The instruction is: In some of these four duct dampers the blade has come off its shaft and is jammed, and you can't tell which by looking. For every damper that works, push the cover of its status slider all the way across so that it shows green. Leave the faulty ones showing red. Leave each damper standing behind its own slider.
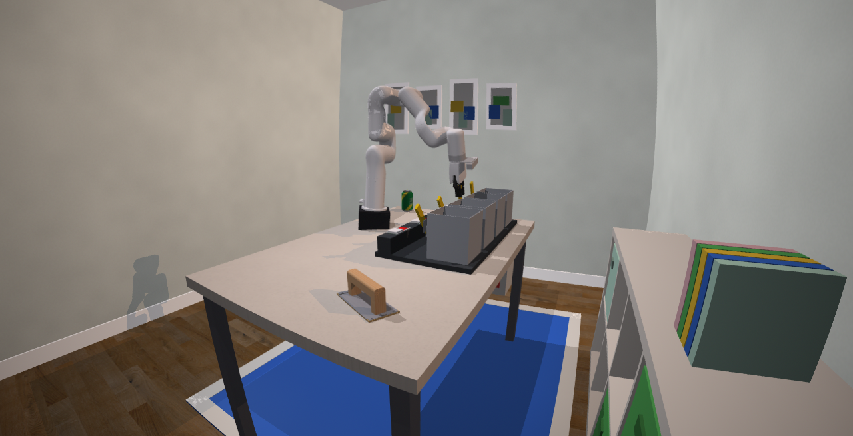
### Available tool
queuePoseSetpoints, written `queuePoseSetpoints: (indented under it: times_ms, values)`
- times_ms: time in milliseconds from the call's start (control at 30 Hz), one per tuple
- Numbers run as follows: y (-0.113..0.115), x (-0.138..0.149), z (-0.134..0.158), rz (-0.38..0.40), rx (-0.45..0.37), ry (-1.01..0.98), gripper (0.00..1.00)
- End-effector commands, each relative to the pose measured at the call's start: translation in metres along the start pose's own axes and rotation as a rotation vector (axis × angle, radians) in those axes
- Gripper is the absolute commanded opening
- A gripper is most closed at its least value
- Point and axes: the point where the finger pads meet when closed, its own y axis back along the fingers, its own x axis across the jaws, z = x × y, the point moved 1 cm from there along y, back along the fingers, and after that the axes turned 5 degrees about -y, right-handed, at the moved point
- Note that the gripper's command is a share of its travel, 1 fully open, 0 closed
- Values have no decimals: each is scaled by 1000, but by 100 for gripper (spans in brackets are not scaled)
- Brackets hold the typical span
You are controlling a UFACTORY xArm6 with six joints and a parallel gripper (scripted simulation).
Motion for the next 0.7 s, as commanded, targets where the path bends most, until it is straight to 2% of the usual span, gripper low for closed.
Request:
queuePoseSetpoints:
  times_ms: [0,667]
  values:
    - [1,-5,-1,44,6,0,19]
    - [-1,-20,0,179,18,0,19]
